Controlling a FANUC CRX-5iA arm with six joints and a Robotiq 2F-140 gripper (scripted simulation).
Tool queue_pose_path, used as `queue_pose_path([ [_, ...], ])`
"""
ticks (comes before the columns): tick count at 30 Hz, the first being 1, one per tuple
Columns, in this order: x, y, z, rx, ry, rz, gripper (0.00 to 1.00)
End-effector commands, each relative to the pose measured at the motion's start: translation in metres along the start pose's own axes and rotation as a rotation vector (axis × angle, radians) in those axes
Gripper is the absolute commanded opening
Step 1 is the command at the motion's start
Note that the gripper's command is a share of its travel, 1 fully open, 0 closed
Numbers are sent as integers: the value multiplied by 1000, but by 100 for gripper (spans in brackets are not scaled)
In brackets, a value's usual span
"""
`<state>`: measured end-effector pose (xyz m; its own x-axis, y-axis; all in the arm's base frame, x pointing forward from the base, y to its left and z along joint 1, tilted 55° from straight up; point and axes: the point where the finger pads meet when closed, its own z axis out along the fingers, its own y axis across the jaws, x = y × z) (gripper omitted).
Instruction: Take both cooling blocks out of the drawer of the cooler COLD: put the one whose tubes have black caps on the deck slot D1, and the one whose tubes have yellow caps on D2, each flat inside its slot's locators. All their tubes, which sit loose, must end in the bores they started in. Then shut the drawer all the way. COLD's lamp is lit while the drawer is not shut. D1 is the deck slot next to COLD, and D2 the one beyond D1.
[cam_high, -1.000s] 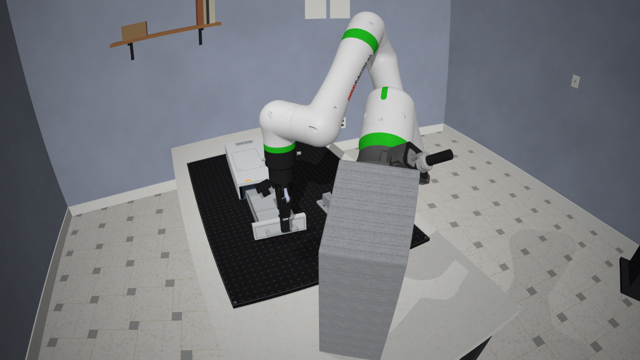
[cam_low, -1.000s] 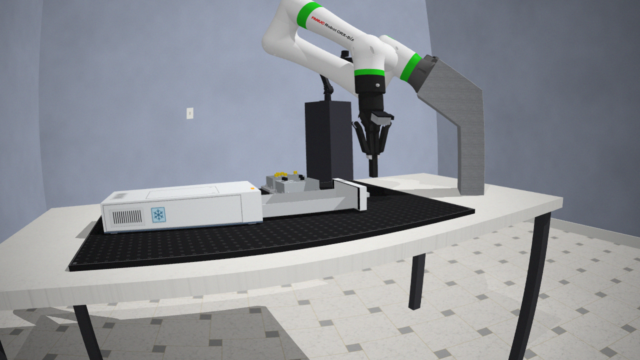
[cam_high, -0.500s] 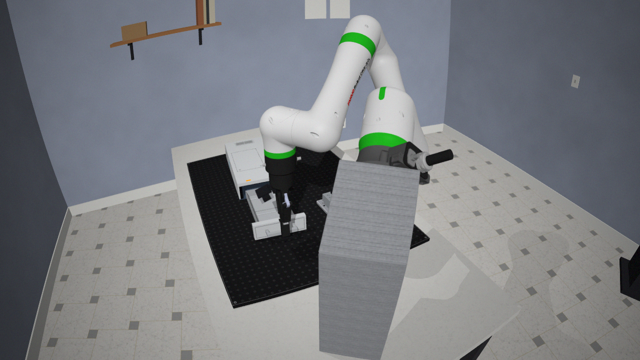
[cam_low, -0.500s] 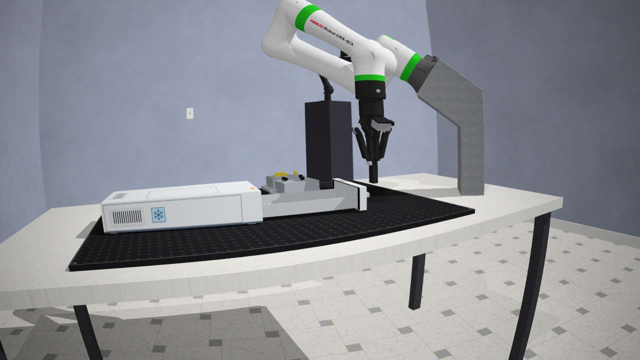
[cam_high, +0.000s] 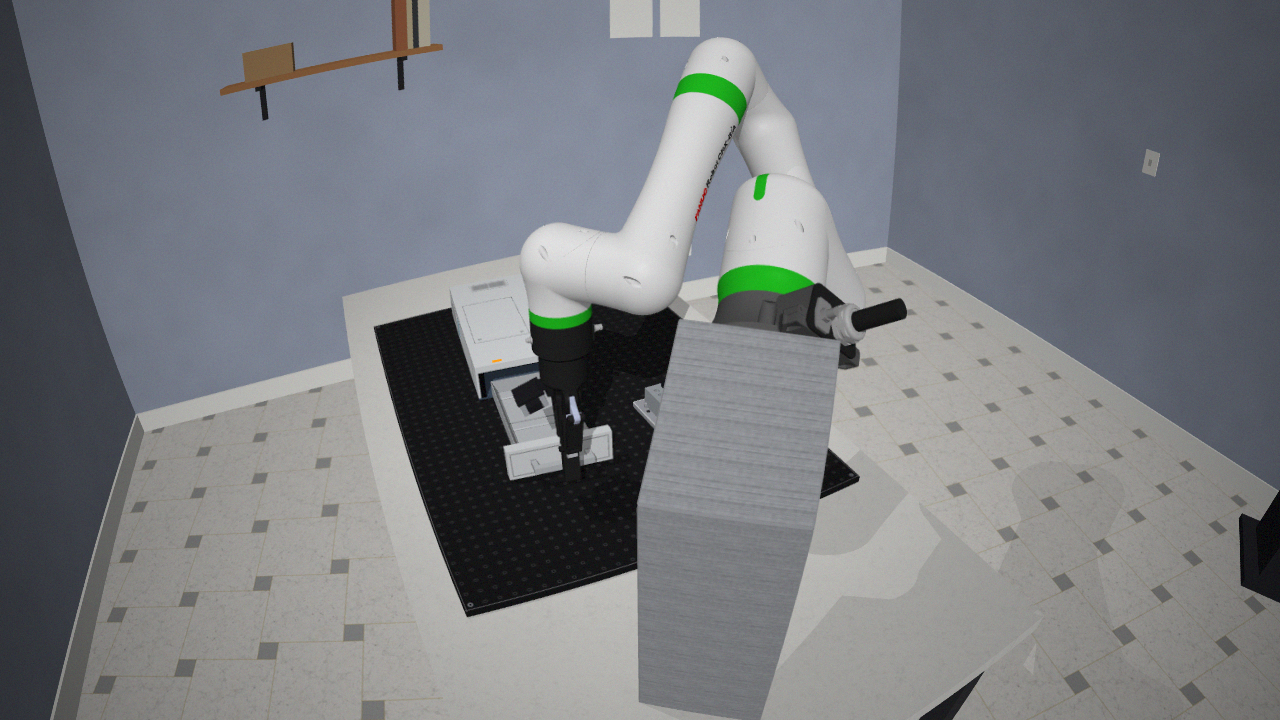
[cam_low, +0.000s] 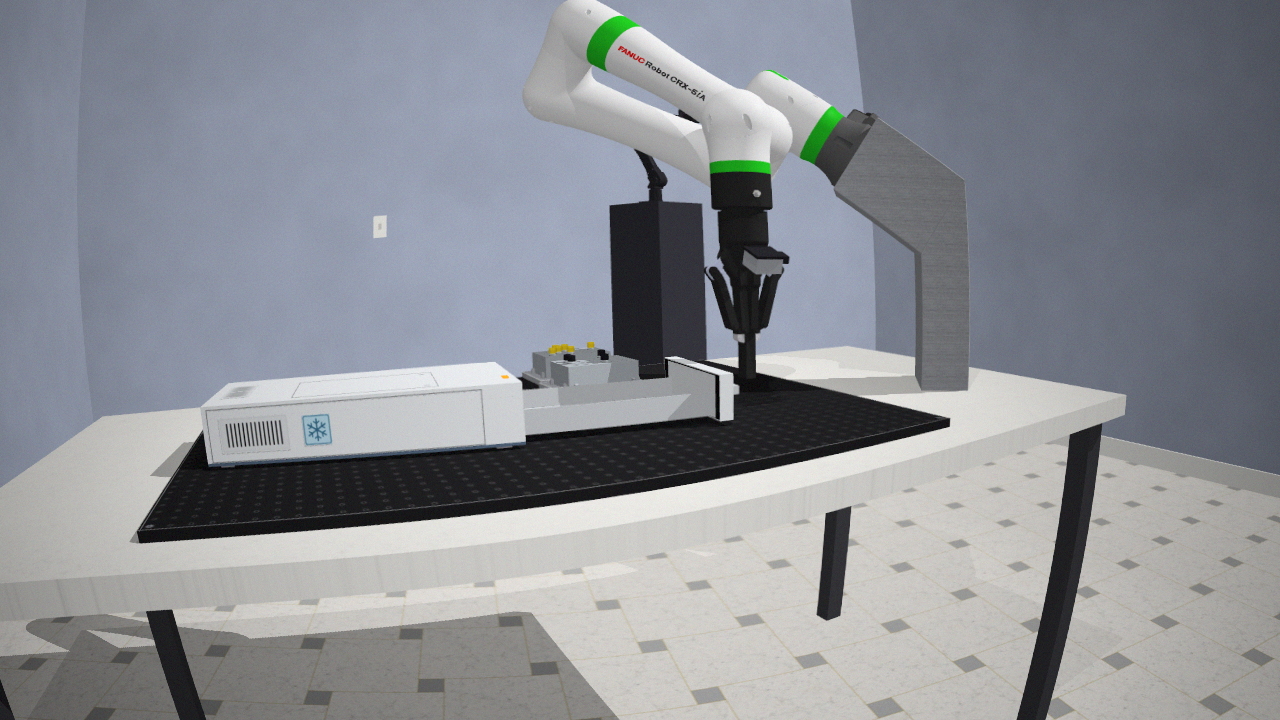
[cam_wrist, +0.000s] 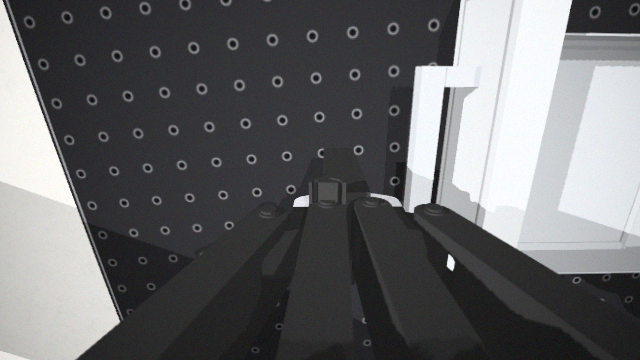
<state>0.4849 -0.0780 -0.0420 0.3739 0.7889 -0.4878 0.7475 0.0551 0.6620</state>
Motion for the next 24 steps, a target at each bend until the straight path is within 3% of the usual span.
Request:
queue_pose_path([
  [1, 0, 0, 3, -1, 1, 0, 10],
  [24, 0, 0, 31, -1, 1, 0, 10],
])
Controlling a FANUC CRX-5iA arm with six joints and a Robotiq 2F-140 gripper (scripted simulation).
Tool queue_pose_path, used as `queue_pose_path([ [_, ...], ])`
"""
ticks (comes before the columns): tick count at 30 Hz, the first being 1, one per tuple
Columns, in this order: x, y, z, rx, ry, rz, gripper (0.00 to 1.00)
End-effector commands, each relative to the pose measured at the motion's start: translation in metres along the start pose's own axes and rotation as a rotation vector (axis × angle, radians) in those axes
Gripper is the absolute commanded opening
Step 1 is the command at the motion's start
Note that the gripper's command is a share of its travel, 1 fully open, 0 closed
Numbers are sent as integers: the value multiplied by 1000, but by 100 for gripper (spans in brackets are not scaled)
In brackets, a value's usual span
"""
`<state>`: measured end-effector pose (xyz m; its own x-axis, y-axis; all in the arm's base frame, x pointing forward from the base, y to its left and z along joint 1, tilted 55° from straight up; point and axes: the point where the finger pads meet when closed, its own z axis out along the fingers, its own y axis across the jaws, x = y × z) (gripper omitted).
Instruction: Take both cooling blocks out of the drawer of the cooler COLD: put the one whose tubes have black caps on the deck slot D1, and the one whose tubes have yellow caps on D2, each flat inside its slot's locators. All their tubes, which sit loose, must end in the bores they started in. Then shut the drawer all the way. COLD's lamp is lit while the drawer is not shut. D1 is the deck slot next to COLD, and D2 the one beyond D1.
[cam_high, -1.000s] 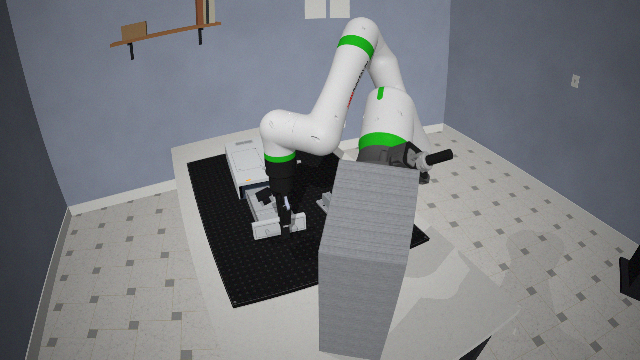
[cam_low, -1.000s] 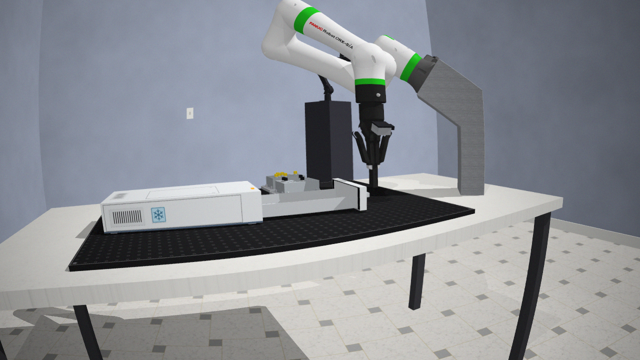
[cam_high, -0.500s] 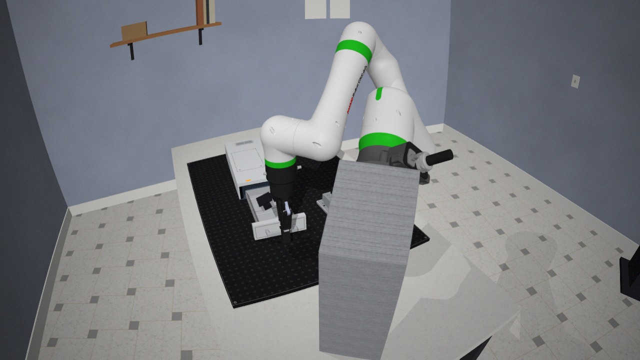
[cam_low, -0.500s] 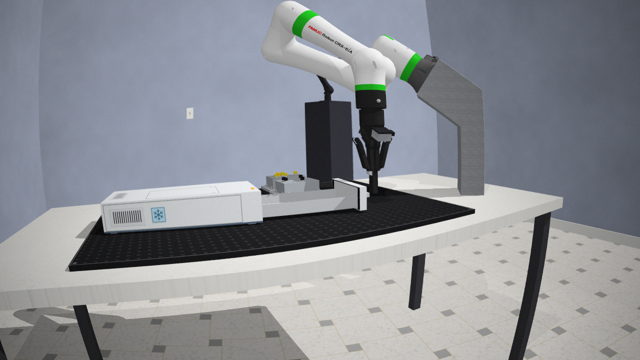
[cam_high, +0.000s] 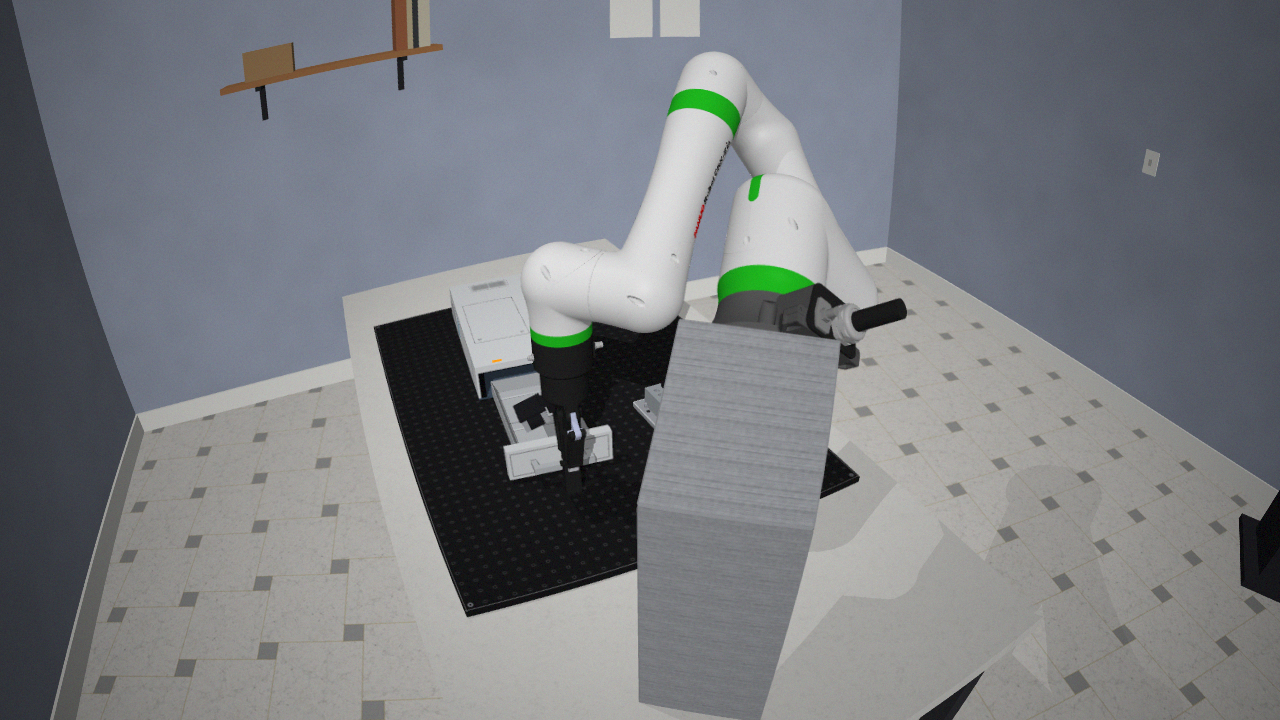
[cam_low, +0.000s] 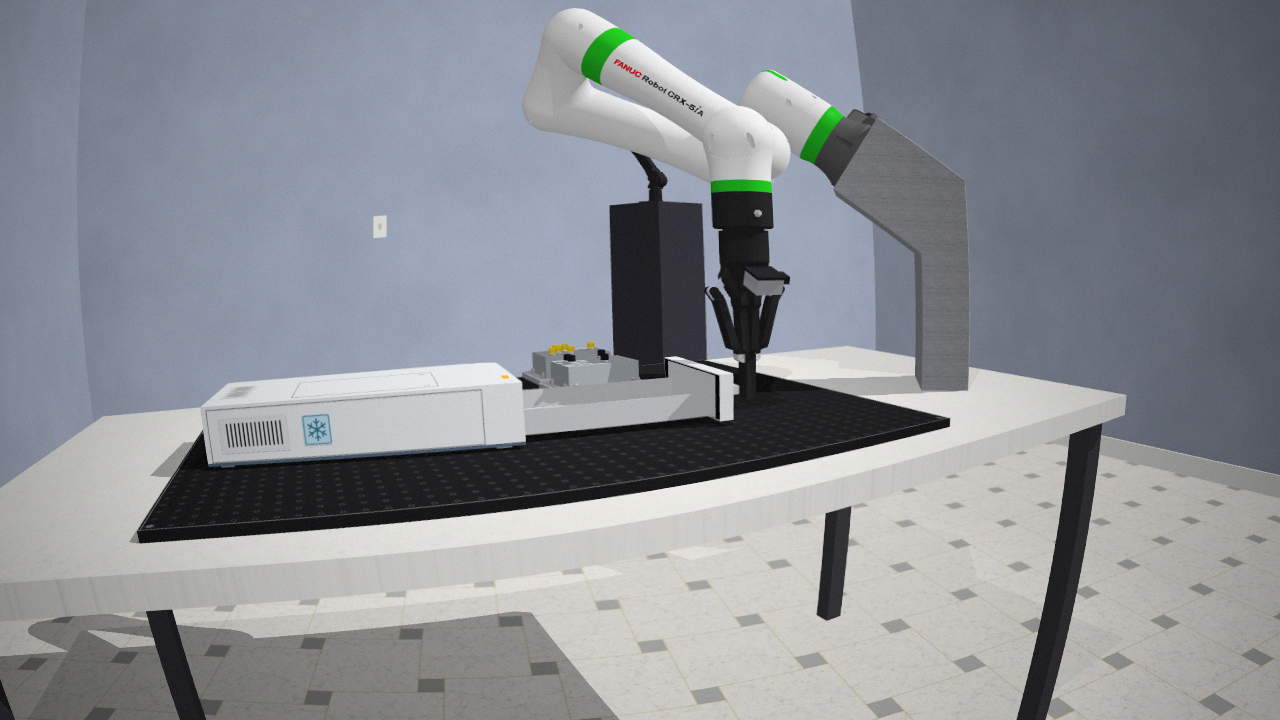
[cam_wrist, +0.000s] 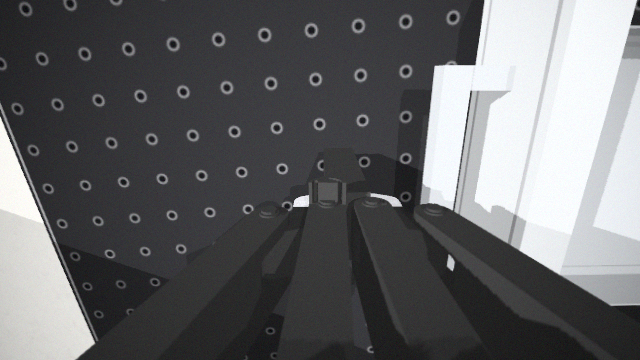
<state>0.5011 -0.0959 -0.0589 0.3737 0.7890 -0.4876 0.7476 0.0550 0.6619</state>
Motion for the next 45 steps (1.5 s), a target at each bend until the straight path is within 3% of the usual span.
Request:
queue_pose_path([
  [1, 0, 0, 1, -1, 1, 0, 10],
  [45, 0, 44, 1, -1, 1, 0, 10],
])
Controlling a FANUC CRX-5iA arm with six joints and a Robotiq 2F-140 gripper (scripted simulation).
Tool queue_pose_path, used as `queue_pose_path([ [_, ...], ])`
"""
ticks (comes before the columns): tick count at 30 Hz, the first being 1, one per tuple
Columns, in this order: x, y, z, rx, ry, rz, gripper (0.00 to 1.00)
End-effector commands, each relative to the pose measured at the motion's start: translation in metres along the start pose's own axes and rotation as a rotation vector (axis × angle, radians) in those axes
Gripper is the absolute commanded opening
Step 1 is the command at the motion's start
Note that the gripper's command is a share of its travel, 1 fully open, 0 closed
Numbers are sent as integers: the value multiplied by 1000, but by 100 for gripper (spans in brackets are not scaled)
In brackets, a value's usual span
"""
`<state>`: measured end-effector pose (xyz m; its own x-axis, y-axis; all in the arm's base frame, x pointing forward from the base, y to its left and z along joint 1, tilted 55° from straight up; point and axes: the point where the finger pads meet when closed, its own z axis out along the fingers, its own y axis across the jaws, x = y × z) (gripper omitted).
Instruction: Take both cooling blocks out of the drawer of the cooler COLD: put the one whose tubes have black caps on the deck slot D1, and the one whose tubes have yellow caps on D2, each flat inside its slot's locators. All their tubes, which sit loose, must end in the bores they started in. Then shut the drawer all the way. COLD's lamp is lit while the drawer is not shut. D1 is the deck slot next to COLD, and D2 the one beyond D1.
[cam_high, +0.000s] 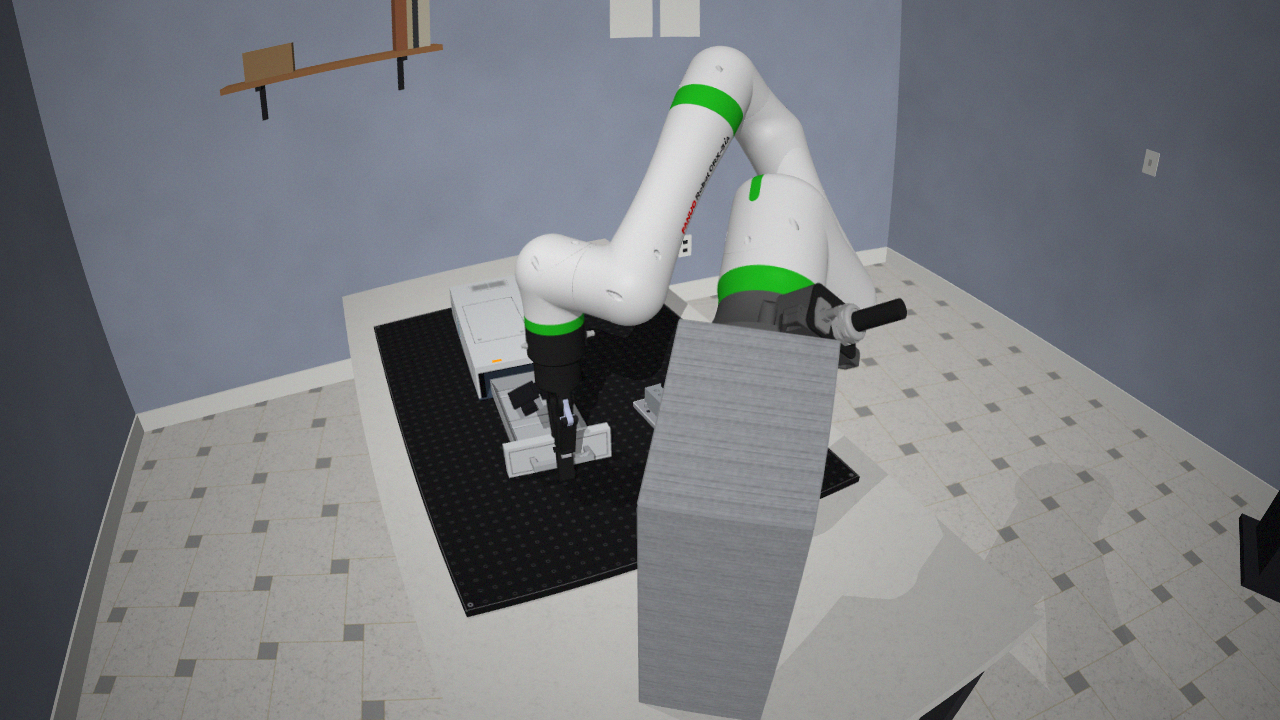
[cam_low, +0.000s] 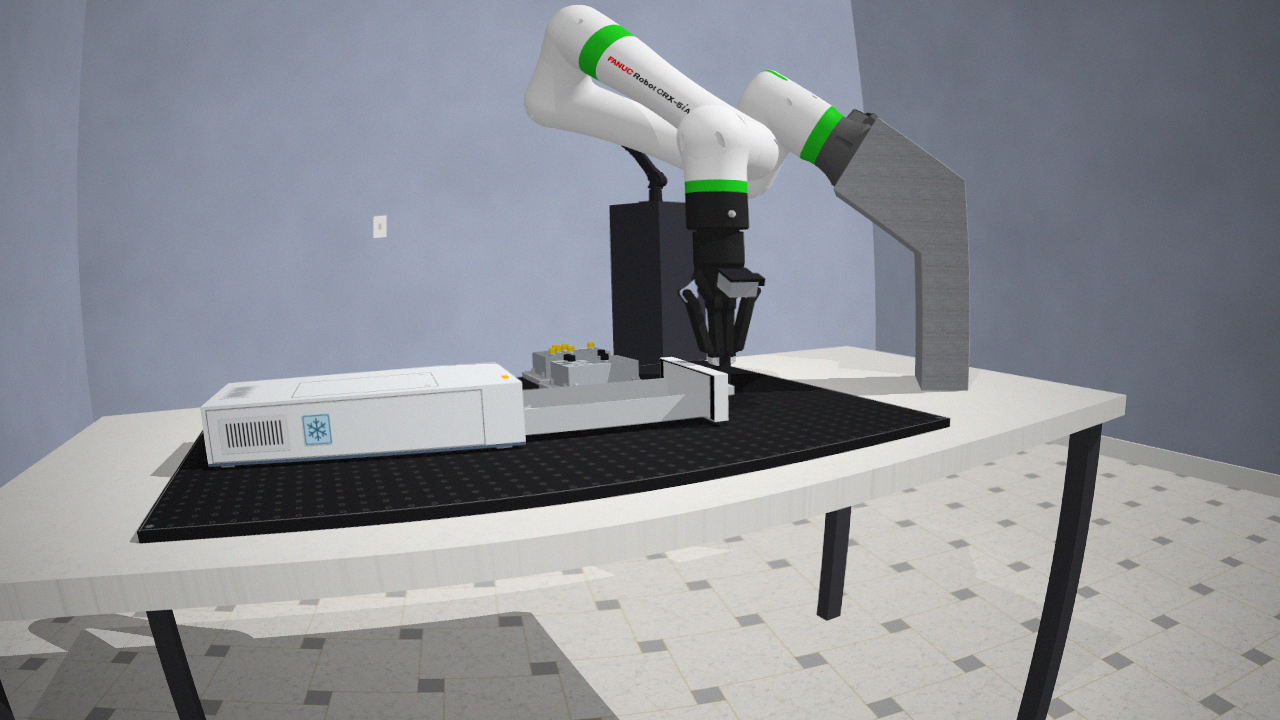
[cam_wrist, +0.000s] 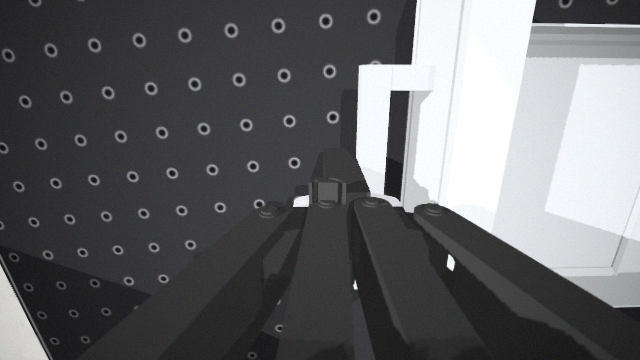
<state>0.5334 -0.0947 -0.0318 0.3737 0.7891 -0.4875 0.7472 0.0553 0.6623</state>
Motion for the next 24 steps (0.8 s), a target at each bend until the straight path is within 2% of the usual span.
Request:
queue_pose_path([
  [1, 0, 4, 0, -1, 1, 0, 10],
  [24, 0, 31, 0, -1, 1, 0, 10],
])
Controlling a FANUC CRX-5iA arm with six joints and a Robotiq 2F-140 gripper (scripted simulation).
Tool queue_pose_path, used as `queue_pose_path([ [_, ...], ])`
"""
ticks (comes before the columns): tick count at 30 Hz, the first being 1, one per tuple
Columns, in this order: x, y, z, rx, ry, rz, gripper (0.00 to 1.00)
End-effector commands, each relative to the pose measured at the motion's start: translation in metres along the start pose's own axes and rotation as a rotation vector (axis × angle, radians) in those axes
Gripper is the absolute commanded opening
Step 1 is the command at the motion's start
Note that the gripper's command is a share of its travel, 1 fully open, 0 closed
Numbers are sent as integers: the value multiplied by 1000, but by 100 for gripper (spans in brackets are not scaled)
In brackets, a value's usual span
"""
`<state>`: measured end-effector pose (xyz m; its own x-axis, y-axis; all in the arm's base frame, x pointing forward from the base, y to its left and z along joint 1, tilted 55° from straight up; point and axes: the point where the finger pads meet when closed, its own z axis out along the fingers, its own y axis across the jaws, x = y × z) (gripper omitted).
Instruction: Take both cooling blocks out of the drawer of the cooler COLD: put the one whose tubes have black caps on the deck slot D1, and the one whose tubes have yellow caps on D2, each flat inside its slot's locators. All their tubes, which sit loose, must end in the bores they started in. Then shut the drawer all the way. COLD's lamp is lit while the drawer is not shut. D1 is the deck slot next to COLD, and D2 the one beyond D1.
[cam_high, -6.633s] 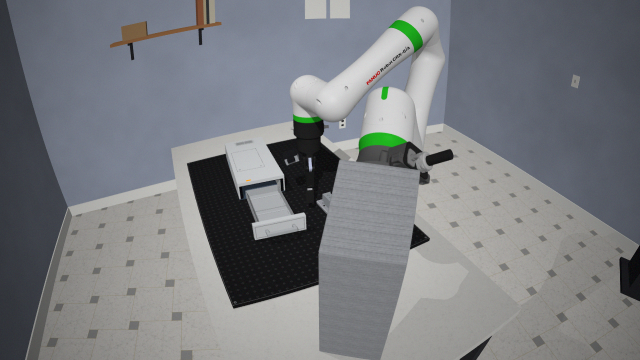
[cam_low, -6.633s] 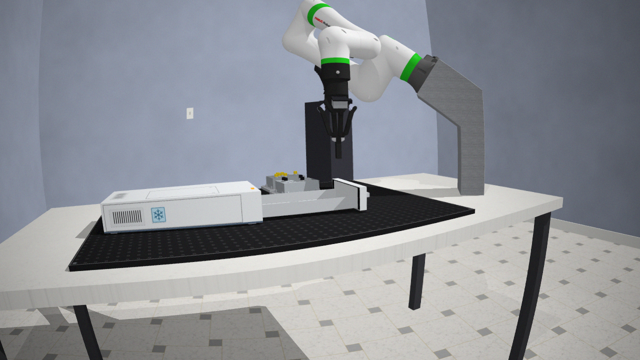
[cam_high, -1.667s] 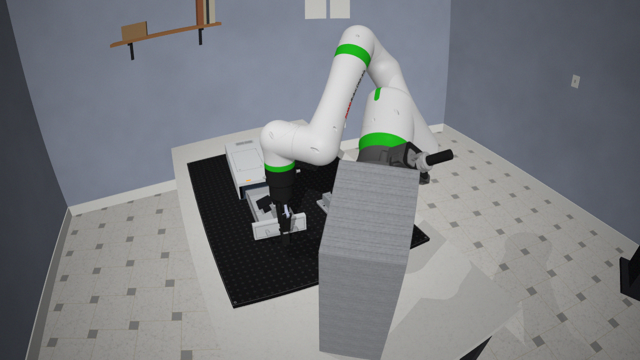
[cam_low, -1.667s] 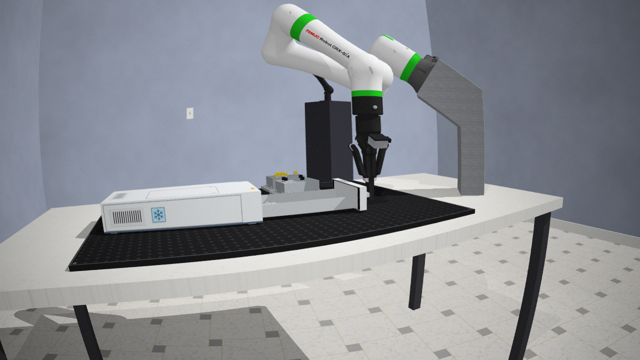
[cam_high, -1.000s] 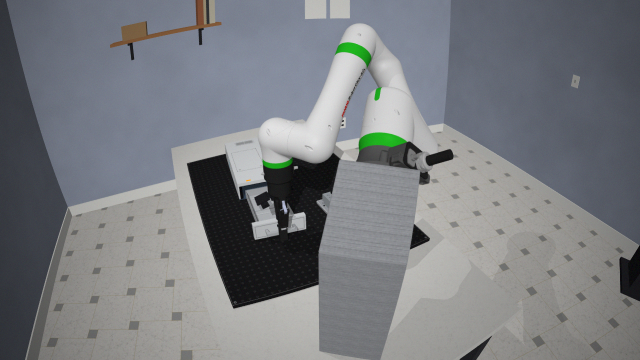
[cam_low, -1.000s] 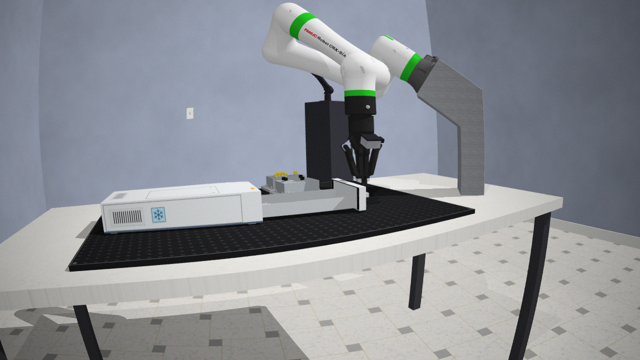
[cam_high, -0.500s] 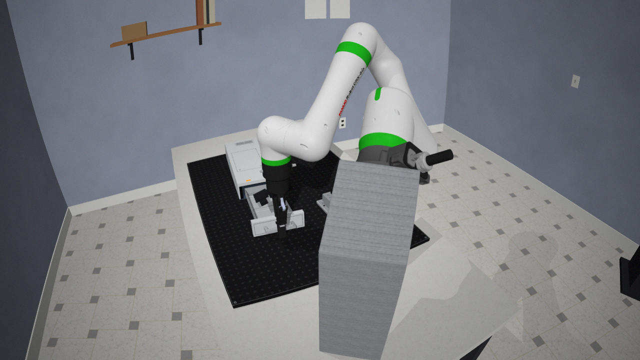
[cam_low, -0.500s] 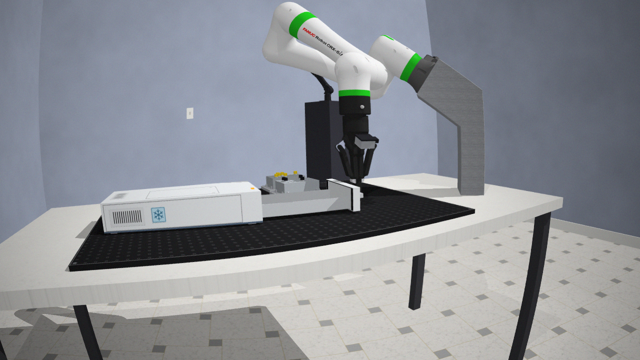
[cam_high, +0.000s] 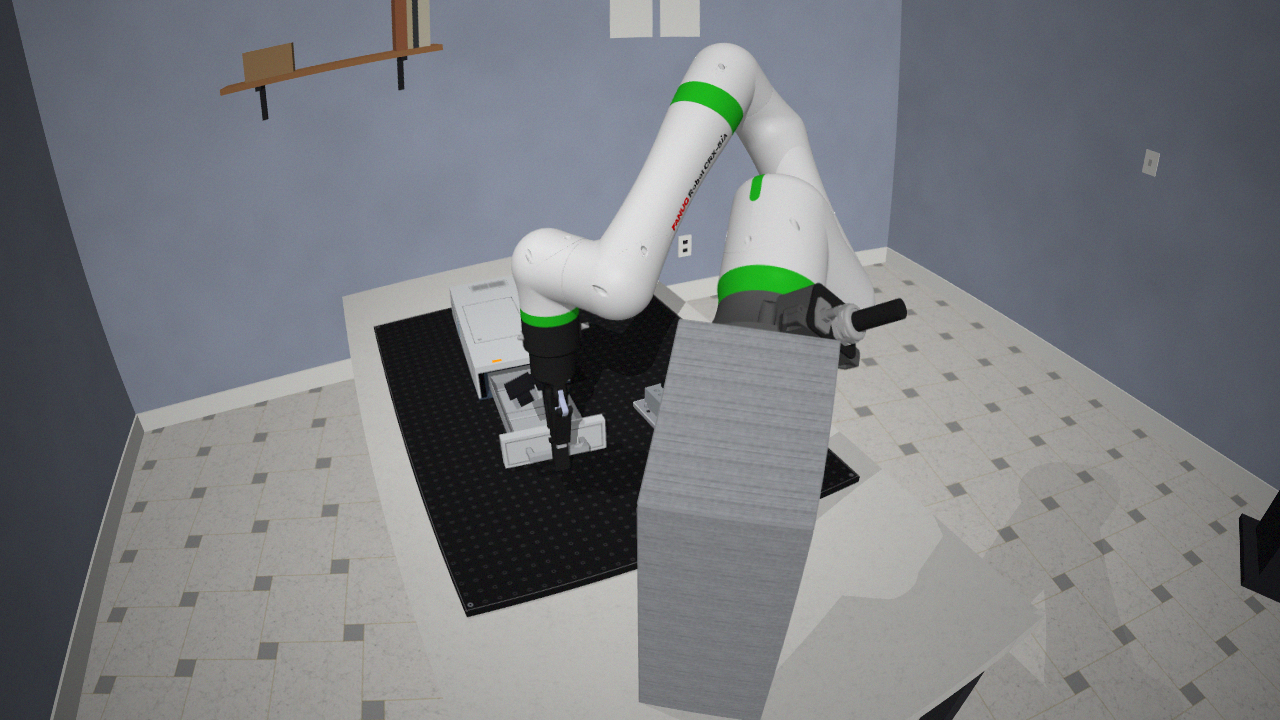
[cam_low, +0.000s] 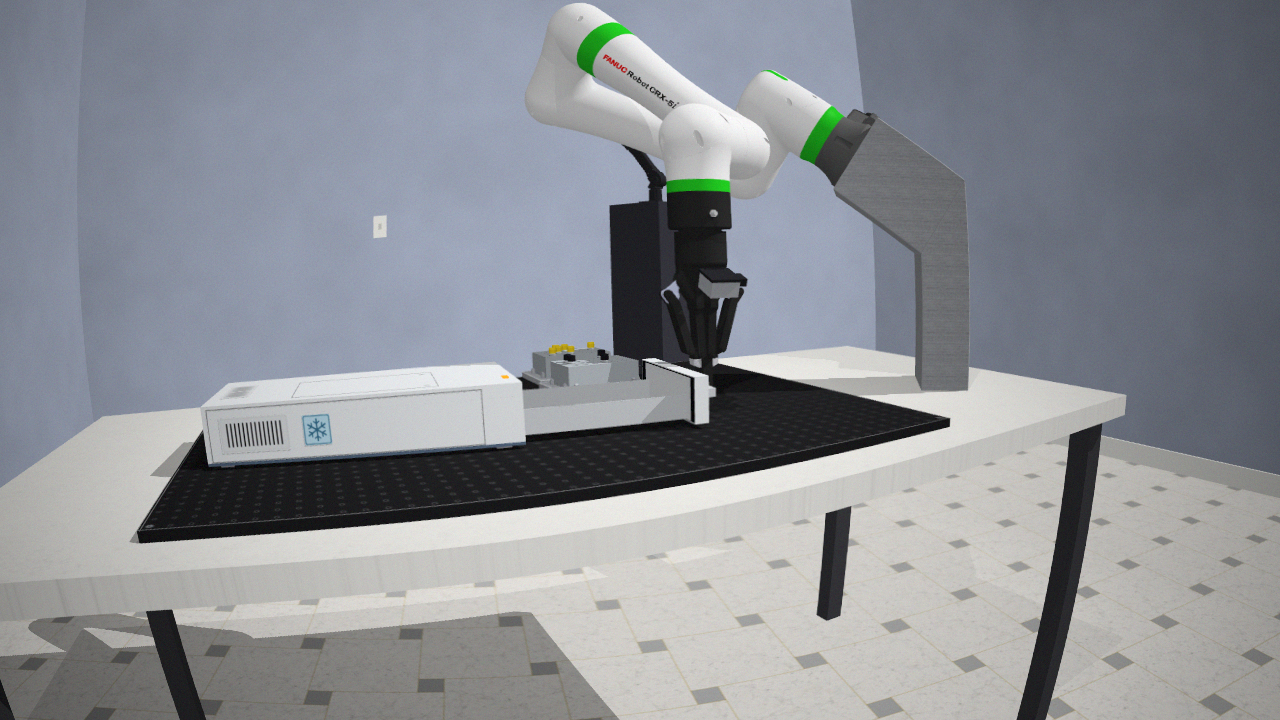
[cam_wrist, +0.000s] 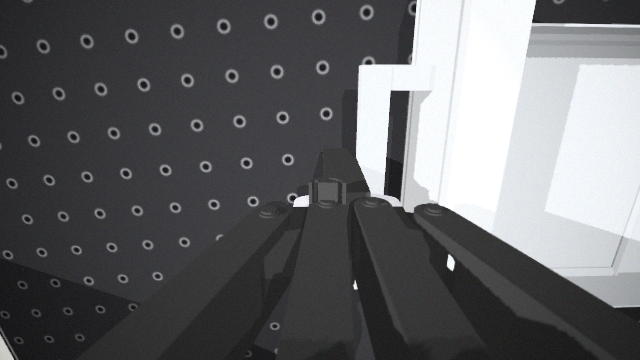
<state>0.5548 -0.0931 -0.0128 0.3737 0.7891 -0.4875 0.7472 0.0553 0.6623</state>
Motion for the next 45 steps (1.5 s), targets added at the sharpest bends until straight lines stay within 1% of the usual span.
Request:
queue_pose_path([
  [1, 0, 4, 0, -1, 1, 0, 10],
  [45, 0, 54, -1, -1, 1, 0, 10],
])
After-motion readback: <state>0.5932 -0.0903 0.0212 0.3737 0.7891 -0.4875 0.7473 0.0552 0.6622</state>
